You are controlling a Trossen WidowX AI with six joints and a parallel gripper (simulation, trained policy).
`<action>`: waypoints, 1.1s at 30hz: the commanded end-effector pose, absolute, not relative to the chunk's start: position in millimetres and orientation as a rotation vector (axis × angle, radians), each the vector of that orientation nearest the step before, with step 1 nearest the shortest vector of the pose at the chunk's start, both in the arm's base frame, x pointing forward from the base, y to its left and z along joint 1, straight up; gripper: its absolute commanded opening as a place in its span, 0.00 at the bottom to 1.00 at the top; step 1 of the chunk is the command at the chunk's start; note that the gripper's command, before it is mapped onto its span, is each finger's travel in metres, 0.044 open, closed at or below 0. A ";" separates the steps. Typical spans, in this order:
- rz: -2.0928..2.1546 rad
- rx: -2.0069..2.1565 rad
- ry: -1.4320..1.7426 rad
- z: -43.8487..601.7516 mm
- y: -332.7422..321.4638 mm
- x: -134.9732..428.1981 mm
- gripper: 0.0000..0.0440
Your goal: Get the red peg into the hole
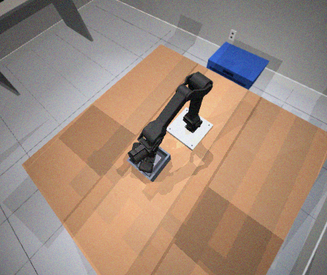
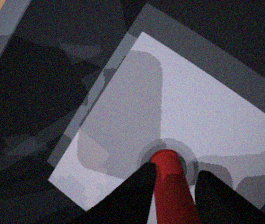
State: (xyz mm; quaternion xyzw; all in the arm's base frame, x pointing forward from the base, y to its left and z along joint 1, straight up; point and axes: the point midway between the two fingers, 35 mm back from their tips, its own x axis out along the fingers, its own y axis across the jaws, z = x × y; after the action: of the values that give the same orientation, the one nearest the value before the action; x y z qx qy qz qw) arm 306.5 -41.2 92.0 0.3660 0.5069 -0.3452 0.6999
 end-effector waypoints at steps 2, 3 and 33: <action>-0.774 0.780 1.170 83.8 -45.3 308.9 0.36; -0.777 0.775 1.178 83.2 -45.9 309.0 0.37; -0.768 0.723 1.255 98.3 -86.9 351.6 0.28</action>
State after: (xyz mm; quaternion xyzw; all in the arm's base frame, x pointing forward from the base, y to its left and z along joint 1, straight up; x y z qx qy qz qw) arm 349.7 -81.7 101.5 0.3242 0.5506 -0.3421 0.6890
